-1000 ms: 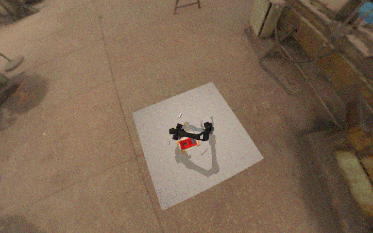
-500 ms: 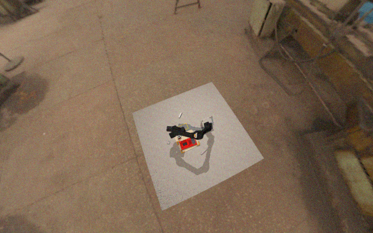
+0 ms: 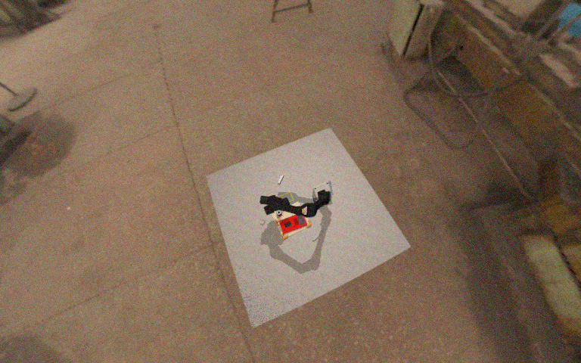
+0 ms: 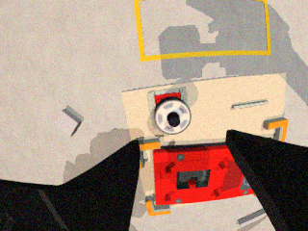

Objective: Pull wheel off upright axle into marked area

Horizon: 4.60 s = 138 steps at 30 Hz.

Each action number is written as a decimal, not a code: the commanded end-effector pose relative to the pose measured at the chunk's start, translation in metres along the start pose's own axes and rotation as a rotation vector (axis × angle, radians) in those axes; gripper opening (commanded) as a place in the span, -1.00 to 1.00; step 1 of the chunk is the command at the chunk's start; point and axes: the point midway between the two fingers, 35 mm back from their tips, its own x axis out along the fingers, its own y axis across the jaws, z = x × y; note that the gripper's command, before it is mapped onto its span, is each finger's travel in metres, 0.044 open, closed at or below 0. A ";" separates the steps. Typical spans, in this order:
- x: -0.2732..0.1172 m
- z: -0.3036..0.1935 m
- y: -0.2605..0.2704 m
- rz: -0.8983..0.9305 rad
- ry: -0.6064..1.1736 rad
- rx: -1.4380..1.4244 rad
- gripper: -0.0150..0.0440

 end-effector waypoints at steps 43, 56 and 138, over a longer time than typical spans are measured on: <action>0.065 -0.004 0.001 0.001 0.002 -0.006 -0.49; 0.061 -0.004 0.001 0.001 0.002 -0.005 -0.49; 0.033 -0.004 0.000 0.004 0.003 0.000 -0.49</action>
